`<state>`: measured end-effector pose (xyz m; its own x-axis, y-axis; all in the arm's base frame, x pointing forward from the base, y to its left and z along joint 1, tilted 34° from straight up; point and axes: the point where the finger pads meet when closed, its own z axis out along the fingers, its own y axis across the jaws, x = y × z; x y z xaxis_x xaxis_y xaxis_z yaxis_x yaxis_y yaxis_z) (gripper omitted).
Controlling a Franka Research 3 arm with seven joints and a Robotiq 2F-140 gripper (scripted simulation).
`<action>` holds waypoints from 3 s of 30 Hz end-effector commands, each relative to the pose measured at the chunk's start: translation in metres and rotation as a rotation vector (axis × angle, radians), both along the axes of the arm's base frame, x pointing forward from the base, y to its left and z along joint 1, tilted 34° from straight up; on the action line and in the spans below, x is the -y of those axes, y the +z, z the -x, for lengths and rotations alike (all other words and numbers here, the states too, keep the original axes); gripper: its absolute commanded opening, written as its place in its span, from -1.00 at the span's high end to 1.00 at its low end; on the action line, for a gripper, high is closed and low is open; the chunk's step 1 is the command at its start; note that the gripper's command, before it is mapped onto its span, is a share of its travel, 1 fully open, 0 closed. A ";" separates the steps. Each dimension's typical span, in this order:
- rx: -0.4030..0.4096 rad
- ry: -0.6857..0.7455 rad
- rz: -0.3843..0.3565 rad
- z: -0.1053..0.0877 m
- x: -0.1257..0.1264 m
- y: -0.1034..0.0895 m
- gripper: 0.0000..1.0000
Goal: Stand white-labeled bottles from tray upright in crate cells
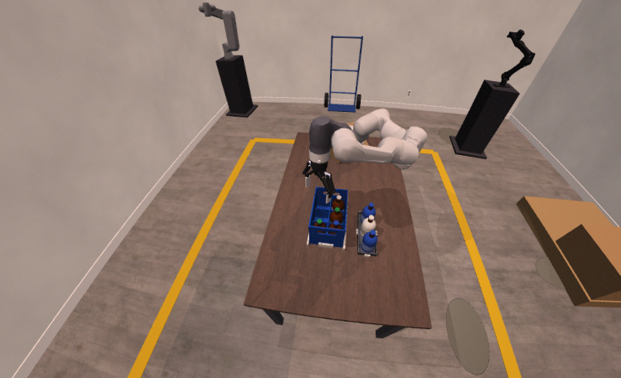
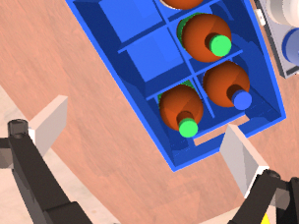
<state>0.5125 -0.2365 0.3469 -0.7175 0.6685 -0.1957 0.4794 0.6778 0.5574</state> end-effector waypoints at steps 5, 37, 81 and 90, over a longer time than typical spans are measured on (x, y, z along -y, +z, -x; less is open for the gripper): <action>-0.096 -0.052 -0.061 -0.009 -0.027 -0.012 -1.00; -0.096 -0.052 -0.061 -0.009 -0.027 -0.012 1.00; -0.092 -0.041 -0.054 -0.010 -0.275 0.088 0.24; -0.092 -0.041 -0.054 -0.010 -0.275 0.088 0.24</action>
<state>0.5240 0.0376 0.4345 -0.7463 0.6507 -0.1397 0.4970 0.6845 0.5334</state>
